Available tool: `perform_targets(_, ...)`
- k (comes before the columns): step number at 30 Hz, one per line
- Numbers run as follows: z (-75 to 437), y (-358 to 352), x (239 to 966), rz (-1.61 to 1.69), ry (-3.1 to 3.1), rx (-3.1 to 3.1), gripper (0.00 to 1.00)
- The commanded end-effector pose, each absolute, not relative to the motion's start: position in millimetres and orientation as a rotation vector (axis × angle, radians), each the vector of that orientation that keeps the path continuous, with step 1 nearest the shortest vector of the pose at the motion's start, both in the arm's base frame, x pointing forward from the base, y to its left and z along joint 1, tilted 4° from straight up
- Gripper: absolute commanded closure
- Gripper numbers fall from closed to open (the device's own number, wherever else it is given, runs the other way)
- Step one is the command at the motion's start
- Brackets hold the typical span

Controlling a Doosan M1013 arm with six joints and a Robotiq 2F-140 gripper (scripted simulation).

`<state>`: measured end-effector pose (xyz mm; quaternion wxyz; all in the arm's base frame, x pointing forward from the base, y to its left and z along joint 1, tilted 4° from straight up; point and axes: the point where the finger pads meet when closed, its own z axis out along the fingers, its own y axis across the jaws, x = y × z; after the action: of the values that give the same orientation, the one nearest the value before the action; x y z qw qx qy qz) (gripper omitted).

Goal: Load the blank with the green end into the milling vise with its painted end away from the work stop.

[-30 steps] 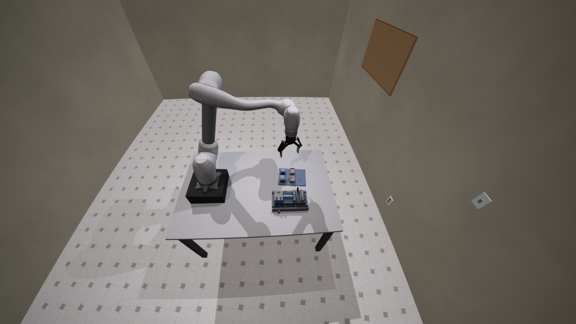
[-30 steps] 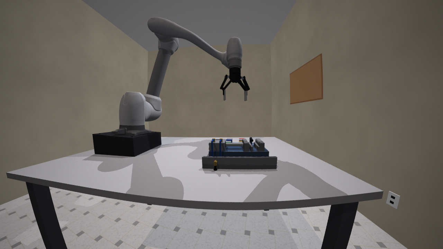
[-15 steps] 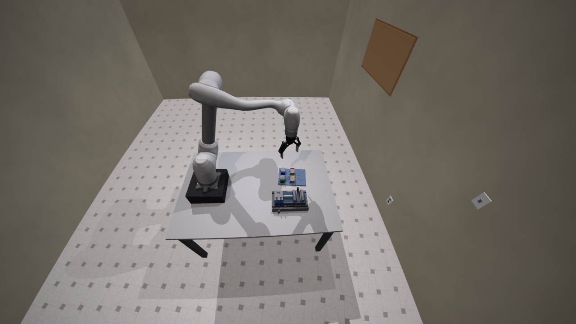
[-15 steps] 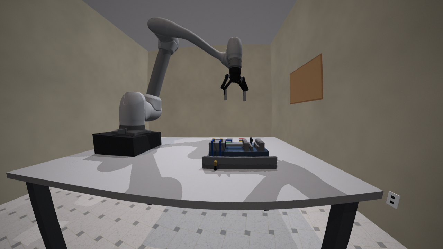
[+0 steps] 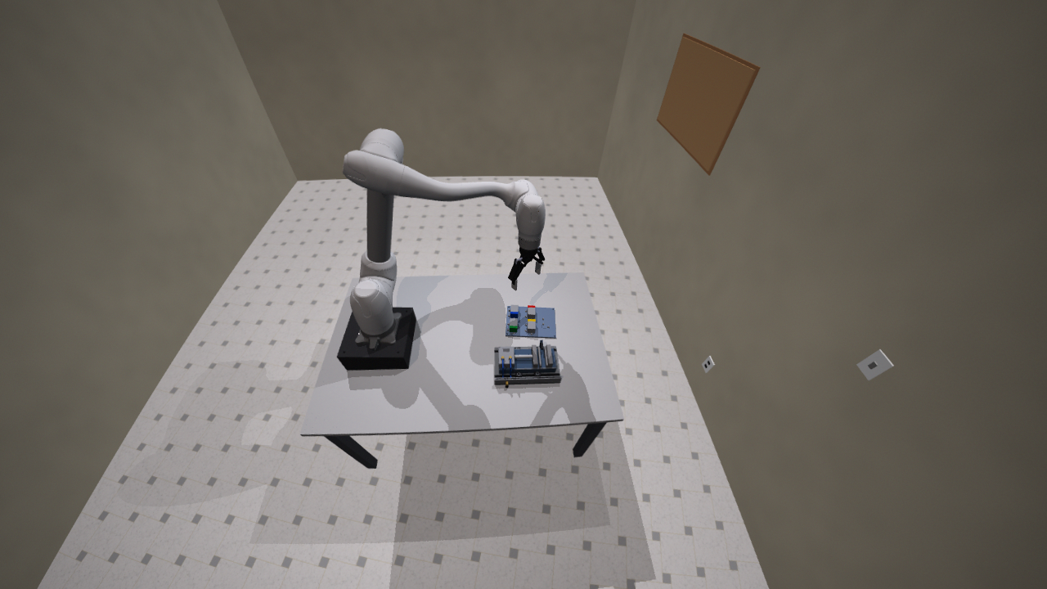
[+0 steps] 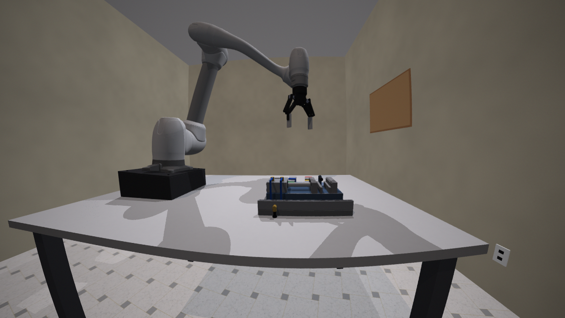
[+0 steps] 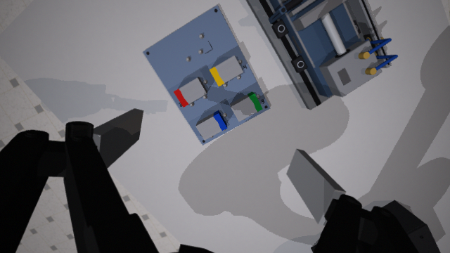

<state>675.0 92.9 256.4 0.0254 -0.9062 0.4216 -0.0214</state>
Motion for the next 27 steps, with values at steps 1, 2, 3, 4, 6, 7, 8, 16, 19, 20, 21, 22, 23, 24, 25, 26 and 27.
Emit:
perform_targets(1, 256.5, 92.9, 675.0, -0.067, 1.246, -2.828, 0.00)
perform_targets(2, 256.5, 92.9, 675.0, -0.068, 1.225, -2.837, 0.00)
perform_targets(3, 256.5, 92.9, 675.0, -0.068, 1.203, -2.847, 0.00)
perform_targets(4, 256.5, 92.9, 675.0, -0.069, 1.181, -2.856, 0.00)
perform_targets(6, 256.5, 92.9, 675.0, -0.070, 1.137, -2.875, 0.00)
perform_targets(7, 256.5, 92.9, 675.0, -0.070, 1.137, -2.875, 0.00)
perform_targets(8, 256.5, 92.9, 675.0, -0.070, 1.137, -2.875, 0.00)
perform_targets(16, 256.5, 93.0, 675.0, -0.075, 0.965, -2.940, 0.00)
perform_targets(19, 256.4, 93.0, 675.0, -0.076, 0.897, -2.962, 0.00)
perform_targets(20, 256.4, 93.0, 675.0, -0.077, 0.875, -2.969, 0.00)
perform_targets(21, 256.4, 93.0, 675.0, -0.077, 0.852, -2.976, 0.00)
perform_targets(22, 256.4, 93.0, 675.0, -0.078, 0.829, -2.983, 0.00)
perform_targets(23, 256.4, 93.0, 675.0, -0.078, 0.806, -2.989, 0.00)
perform_targets(24, 256.4, 93.0, 675.0, -0.078, 0.806, -2.989, 0.00)
perform_targets(25, 256.4, 93.0, 675.0, -0.078, 0.806, -2.989, 0.00)
perform_targets(26, 256.4, 93.0, 675.0, -0.079, 0.789, -2.995, 0.00)
perform_targets(27, 256.4, 93.0, 675.0, -0.079, 0.766, -3.001, 0.00)
